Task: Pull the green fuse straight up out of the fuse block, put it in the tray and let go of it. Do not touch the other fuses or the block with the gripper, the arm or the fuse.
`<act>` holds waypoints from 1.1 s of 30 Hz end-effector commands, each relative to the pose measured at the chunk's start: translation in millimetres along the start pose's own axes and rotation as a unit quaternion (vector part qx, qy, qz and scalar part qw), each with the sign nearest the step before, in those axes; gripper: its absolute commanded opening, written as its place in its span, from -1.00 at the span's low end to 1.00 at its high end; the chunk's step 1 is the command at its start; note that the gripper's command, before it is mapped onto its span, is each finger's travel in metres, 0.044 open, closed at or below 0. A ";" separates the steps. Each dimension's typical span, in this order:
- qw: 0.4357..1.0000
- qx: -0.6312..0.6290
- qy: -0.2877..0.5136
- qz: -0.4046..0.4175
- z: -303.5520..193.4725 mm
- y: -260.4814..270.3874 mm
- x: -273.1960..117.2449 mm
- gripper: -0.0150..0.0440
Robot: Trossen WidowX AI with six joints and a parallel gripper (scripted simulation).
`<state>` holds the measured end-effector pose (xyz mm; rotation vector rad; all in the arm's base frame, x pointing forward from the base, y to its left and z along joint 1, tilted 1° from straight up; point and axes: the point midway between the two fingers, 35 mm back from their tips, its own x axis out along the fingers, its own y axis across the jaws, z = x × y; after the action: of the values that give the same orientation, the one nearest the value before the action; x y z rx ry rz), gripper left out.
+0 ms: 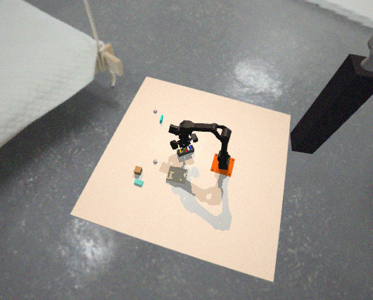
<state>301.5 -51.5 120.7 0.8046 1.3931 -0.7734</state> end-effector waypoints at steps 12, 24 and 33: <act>1.000 -0.001 -0.003 0.002 -3.9 7.3 -17.2 -0.49; 1.000 -0.001 -0.001 0.004 -50.8 54.2 -17.8 -0.49; 1.000 -0.001 0.001 0.005 -93.4 83.2 -18.1 -0.49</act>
<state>321.4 55.4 138.8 0.8100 1.3934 -0.7639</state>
